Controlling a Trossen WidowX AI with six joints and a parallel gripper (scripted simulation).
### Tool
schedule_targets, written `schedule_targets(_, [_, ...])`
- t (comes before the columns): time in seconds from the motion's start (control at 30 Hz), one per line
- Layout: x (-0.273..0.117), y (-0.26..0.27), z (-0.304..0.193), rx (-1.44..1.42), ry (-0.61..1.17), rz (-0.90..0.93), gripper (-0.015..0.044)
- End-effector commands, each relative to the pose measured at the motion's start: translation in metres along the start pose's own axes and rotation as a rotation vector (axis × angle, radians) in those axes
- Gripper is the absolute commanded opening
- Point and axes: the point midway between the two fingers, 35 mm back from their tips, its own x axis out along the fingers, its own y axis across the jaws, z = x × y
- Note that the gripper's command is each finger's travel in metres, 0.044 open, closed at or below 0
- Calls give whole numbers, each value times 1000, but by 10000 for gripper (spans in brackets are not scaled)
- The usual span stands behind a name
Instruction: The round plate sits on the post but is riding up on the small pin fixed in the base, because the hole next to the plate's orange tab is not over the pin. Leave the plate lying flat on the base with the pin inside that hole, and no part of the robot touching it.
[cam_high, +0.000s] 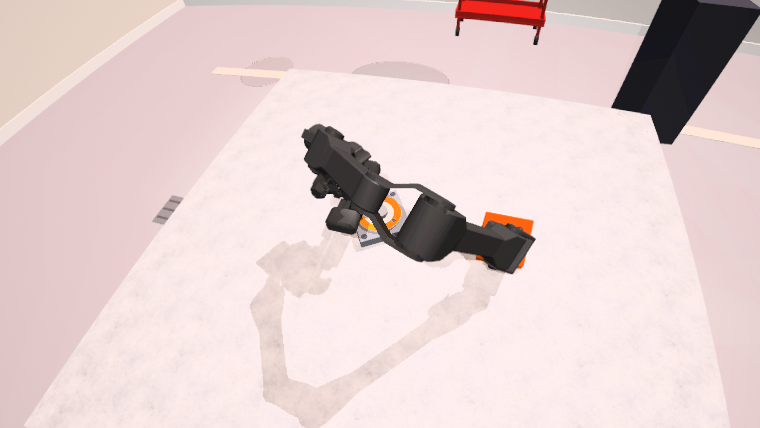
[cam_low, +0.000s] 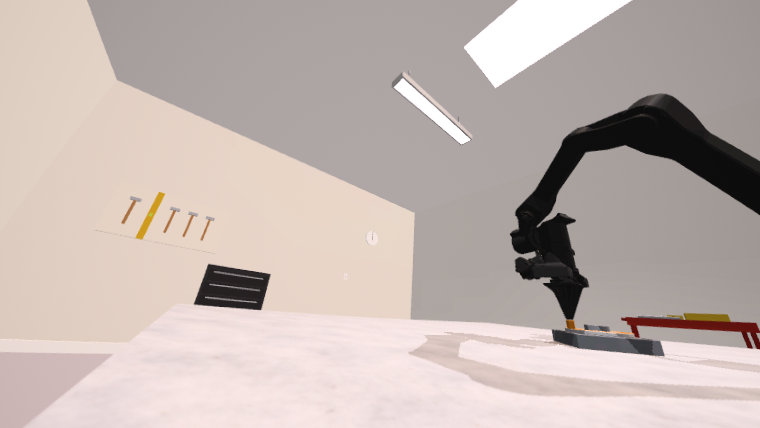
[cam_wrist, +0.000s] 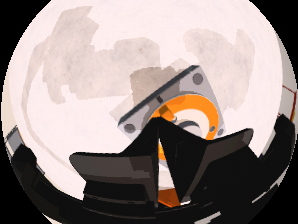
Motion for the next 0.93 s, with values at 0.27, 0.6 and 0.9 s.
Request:
schedule_targets(0.27, [-42, -1, 1, 2, 3, -3, 0])
schedule_targets(0.6, [-35, -1, 2, 4, -4, -2, 0])
schedule_targets(0.9, [-35, -1, 2, 4, -4, -2, 0])
